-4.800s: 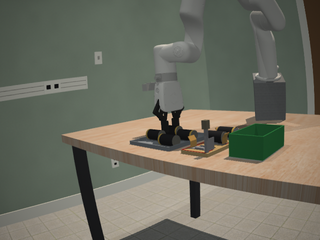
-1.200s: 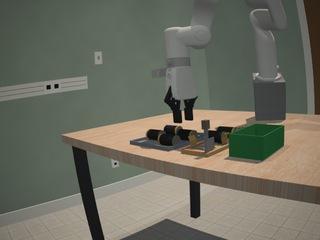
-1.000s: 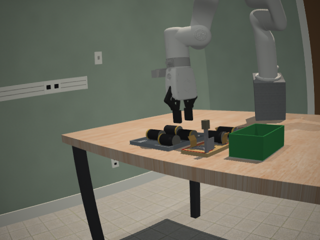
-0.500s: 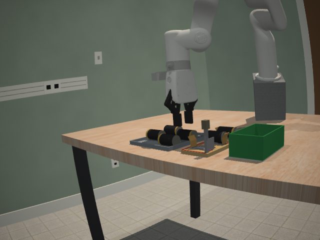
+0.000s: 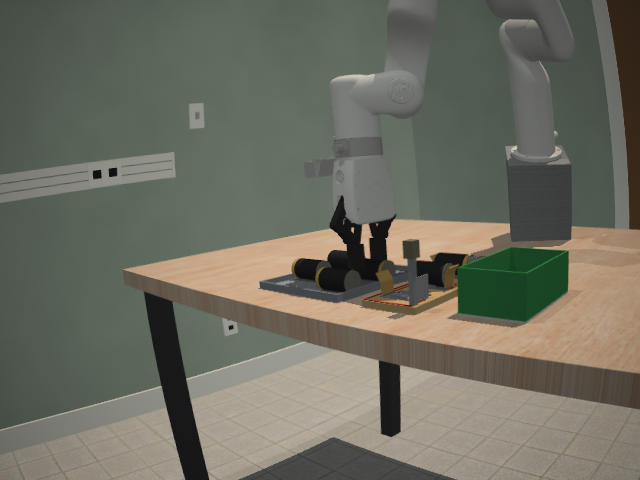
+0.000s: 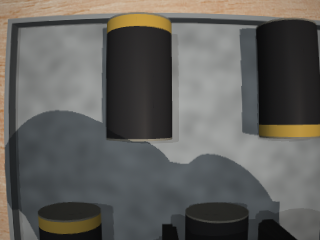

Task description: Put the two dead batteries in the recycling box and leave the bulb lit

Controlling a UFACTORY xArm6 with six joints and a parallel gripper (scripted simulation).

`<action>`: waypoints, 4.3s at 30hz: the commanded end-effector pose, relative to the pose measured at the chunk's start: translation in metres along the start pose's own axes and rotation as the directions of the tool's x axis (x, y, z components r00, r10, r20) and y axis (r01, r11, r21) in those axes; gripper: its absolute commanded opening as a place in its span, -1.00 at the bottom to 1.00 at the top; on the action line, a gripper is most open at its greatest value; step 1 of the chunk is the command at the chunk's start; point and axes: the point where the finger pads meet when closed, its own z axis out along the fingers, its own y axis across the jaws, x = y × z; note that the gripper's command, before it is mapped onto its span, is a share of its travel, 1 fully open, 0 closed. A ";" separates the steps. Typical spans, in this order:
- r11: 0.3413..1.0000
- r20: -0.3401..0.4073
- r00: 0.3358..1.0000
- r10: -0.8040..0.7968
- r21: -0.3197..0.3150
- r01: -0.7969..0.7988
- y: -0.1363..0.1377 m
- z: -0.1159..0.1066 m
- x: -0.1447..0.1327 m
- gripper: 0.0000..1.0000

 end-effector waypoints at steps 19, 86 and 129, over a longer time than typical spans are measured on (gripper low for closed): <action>1.000 0.000 1.000 0.000 0.003 0.000 -0.001 0.008 0.000 -0.44; 1.000 0.000 1.000 0.000 0.003 0.000 -0.009 -0.115 -0.012 -0.44; 1.000 0.000 1.000 0.001 0.003 -0.001 -0.085 -0.109 -0.128 -0.44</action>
